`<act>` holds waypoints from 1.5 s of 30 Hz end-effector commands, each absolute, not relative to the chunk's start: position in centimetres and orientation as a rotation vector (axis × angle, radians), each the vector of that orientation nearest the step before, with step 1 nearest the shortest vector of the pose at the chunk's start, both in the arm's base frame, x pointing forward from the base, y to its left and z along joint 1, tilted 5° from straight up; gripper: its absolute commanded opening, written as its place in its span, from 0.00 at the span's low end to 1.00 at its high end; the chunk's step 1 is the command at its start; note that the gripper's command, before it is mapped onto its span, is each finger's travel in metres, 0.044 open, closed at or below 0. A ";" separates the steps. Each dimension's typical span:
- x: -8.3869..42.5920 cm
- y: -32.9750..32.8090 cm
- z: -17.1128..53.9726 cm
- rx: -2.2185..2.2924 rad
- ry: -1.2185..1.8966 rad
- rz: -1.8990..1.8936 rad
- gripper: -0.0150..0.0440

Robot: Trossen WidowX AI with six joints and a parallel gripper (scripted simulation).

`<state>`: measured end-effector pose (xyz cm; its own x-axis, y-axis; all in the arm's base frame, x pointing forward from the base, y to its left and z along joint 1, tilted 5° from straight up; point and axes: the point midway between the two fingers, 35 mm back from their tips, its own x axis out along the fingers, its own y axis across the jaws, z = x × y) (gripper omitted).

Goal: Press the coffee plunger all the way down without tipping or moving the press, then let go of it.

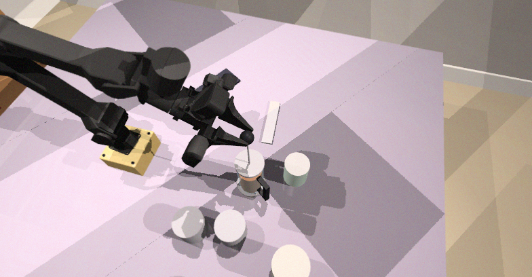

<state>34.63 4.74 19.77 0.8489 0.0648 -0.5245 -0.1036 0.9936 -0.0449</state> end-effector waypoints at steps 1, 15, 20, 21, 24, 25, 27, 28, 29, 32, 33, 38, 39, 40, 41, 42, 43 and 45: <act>34.6 4.7 18.4 -0.078 0.569 0.092 0.45; 34.9 4.7 16.1 -0.078 0.568 0.092 0.45; 35.0 4.6 15.3 -0.078 0.568 0.092 0.45; 35.0 4.6 15.1 -0.078 0.568 0.092 0.45; 35.1 4.6 14.6 -0.078 0.568 0.092 0.45; 35.1 4.6 14.4 -0.078 0.568 0.092 0.45; 35.1 4.6 14.1 -0.078 0.568 0.092 0.45; 35.1 4.6 13.9 -0.078 0.568 0.092 0.45; 35.1 4.5 13.7 -0.078 0.568 0.092 0.45; 35.2 4.5 13.3 -0.078 0.568 0.092 0.45; 35.2 4.5 13.1 -0.078 0.568 0.092 0.45; 35.3 4.5 12.3 -0.078 0.568 0.092 0.45; 35.3 4.4 12.1 -0.078 0.568 0.092 0.45; 35.3 4.4 11.9 -0.079 0.568 0.092 0.45; 35.3 4.4 11.8 -0.079 0.568 0.092 0.45; 35.4 4.4 11.6 -0.079 0.568 0.092 0.45; 35.4 4.4 11.5 -0.079 0.568 0.092 0.45; 35.5 4.4 11.2 -0.079 0.568 0.092 0.45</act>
<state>36.34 4.55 14.44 0.8799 0.0694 -0.4700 -0.1002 0.9941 -0.0409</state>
